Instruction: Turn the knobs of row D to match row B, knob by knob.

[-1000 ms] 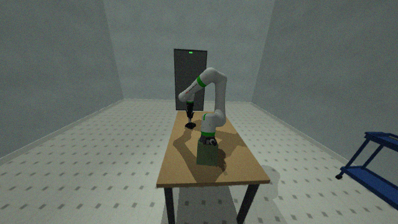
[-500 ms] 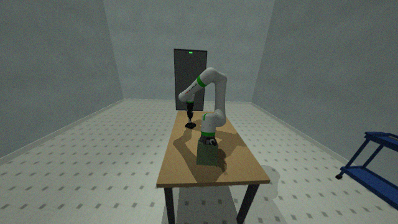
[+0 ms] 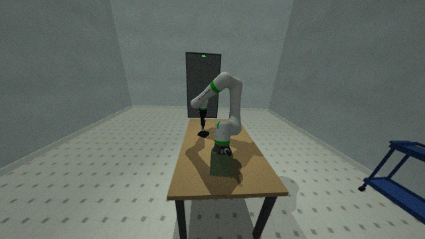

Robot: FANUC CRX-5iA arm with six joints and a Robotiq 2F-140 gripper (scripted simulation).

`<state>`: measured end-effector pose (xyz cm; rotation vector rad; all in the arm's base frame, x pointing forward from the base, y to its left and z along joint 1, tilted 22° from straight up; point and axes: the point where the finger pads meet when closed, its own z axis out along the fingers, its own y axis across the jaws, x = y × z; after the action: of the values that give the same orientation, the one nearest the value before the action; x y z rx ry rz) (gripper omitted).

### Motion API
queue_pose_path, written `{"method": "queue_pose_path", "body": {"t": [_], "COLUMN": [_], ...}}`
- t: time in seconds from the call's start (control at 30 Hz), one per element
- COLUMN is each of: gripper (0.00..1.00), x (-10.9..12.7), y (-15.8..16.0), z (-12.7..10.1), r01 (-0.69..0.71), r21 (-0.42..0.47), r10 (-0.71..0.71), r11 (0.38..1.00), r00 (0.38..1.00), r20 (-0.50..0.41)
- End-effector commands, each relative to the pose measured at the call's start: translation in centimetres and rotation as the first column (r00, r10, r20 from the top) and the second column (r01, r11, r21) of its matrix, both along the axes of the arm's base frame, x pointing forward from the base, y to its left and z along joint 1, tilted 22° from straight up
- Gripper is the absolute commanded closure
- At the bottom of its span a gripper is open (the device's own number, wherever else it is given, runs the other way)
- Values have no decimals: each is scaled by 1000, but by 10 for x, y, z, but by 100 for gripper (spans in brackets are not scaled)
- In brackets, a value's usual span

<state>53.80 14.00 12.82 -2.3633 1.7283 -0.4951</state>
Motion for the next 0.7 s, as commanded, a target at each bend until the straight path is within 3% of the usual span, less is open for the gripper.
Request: {"method": "queue_pose_path", "body": {"t": [0.0, 0.33, 0.67], "gripper": [95, 95, 95], "x": [0, 0, 0], "y": [0, 0, 0], "z": [0, 0, 0], "r01": [105, 298, 503], "r21": [38, 117, 205], "r10": [-106, -301, -510], "r11": [994, 947, 840], "r00": [994, 954, 860], "r20": [8, 5, -19]}}
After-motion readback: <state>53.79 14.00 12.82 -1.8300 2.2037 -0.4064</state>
